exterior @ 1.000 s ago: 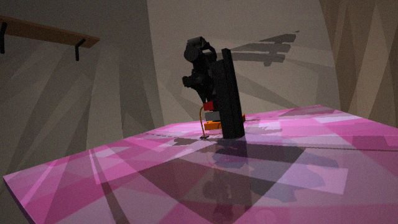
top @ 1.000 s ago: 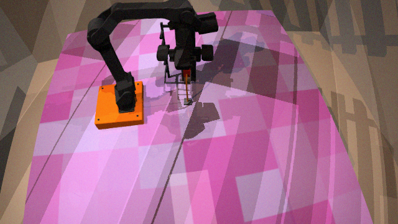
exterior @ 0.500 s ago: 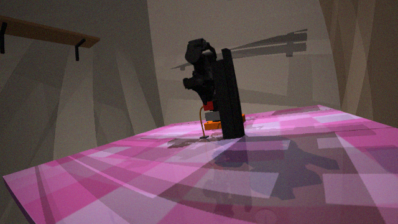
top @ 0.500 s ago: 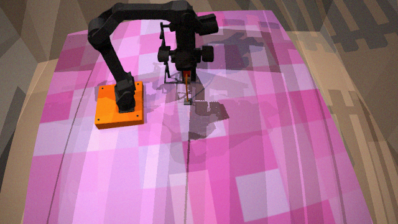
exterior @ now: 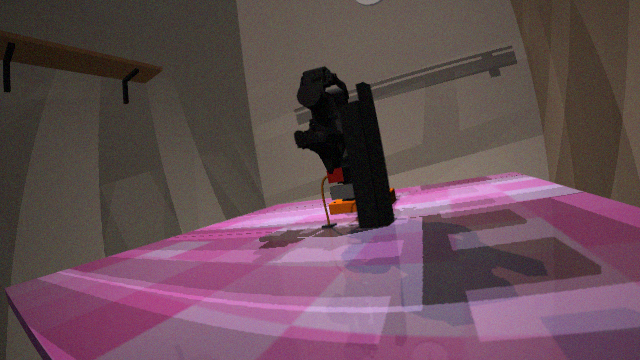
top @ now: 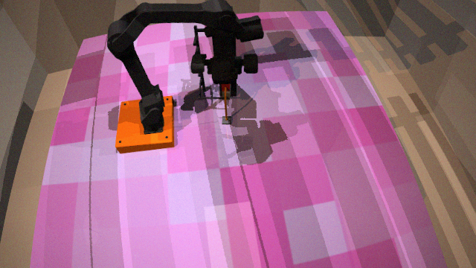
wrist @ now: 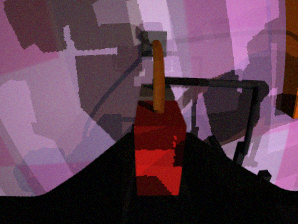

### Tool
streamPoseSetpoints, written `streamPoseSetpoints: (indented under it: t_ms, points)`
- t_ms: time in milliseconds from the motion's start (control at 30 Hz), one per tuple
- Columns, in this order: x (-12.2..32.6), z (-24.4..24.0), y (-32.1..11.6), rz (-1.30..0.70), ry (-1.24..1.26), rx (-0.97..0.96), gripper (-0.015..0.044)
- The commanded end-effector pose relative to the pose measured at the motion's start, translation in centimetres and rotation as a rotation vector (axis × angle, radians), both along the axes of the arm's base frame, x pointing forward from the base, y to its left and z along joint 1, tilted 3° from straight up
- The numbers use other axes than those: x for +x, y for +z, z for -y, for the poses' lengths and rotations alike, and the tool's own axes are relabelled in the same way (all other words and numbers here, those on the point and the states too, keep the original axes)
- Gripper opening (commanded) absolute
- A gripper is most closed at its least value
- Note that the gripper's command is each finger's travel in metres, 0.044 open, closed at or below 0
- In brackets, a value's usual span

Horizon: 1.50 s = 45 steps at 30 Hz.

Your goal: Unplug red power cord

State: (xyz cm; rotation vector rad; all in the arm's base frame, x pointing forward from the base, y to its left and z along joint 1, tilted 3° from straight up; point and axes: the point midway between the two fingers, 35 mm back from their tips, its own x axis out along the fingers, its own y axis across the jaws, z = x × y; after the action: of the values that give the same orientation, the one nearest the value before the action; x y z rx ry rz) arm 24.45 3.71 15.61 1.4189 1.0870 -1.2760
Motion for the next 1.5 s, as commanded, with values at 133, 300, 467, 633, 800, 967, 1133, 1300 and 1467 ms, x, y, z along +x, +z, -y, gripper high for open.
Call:
streamPoseSetpoints:
  t_ms: [133, 300, 467, 633, 800, 967, 1133, 1300, 1467]
  points:
    - [-0.1, 1.2, 0.0, 0.001, 0.000, -0.006, 0.0000]
    - [-0.1, 2.0, 0.0, 0.001, -0.001, -0.007, 0.0000]
    - [-0.3, 2.8, -0.1, 0.000, -0.001, -0.009, 0.0000]
    - [-0.5, 3.6, -0.1, 0.000, -0.002, -0.010, 0.0000]
    - [-0.7, 4.4, -0.1, -0.001, -0.003, -0.011, 0.0000]
    - [-1.0, 5.2, -0.2, -0.002, -0.003, -0.012, 0.0000]
    - [-0.8, 4.3, -0.2, -0.002, -0.005, -0.013, 0.0131]
    - [-0.8, 4.3, -0.2, -0.002, -0.005, -0.013, 0.0263]
    - [-0.9, 5.2, -0.1, -0.002, -0.005, -0.014, 0.0394]
